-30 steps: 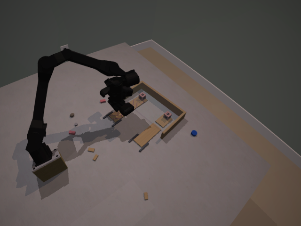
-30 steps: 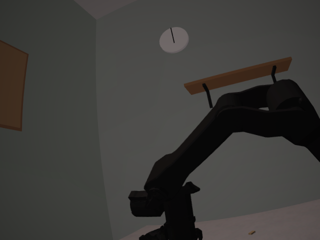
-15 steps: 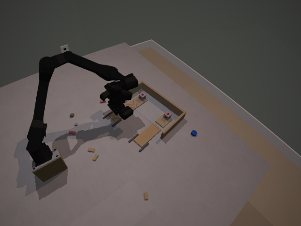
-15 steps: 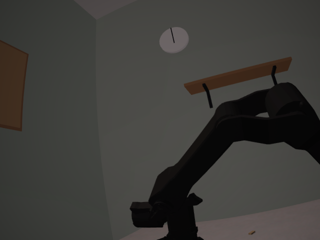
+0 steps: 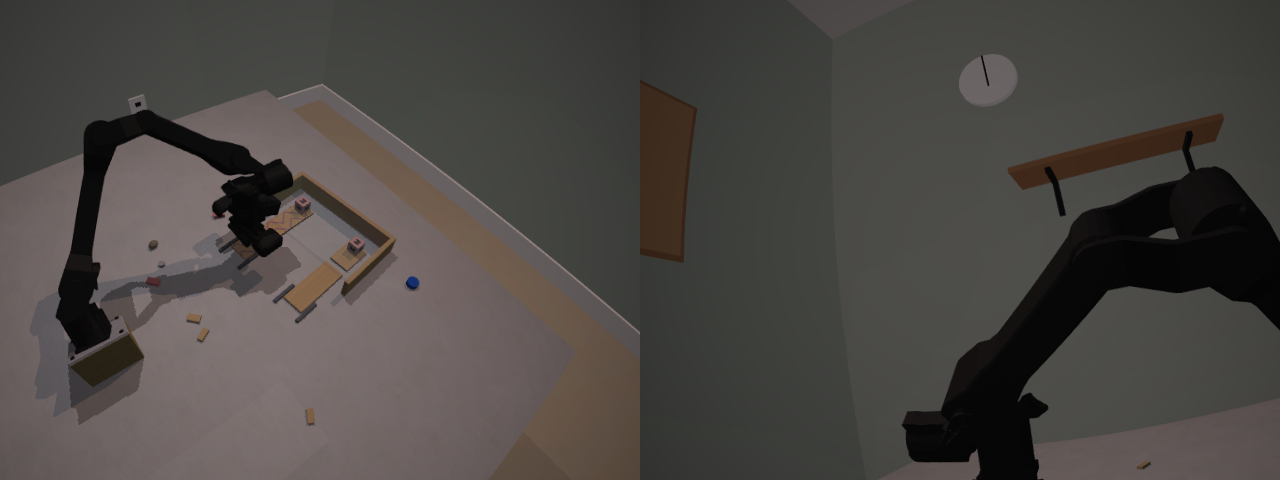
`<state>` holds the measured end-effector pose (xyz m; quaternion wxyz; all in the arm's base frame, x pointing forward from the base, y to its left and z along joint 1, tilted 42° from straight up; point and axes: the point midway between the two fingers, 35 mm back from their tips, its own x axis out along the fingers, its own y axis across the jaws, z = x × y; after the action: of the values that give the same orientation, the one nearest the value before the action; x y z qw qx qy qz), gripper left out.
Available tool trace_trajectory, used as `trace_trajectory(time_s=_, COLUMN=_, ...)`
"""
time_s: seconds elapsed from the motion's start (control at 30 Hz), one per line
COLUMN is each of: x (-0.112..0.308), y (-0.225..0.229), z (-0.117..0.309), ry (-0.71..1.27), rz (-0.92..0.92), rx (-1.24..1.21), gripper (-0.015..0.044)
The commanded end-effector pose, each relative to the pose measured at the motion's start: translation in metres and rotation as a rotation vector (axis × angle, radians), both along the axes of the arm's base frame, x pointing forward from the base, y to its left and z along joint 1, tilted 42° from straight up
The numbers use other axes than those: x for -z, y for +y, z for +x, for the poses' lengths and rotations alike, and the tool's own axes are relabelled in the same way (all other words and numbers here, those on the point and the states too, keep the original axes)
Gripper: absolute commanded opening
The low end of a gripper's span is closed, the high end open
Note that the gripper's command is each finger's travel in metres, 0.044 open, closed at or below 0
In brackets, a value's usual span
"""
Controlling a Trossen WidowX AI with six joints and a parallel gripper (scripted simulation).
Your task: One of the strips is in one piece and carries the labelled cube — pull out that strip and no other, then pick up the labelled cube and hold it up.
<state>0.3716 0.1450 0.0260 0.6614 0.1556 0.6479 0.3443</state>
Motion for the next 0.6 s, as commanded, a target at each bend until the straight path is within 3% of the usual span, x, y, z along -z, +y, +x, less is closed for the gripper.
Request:
trace_trajectory(time_s=0.0, x=0.0009, y=0.0005, z=-0.0010, ry=0.007, rz=0.002, rx=0.004, gripper=0.0000)
trace_trajectory(time_s=0.57, x=0.0016, y=0.0011, z=-0.0011, ry=0.007, rz=0.002, rx=0.004, gripper=0.0000)
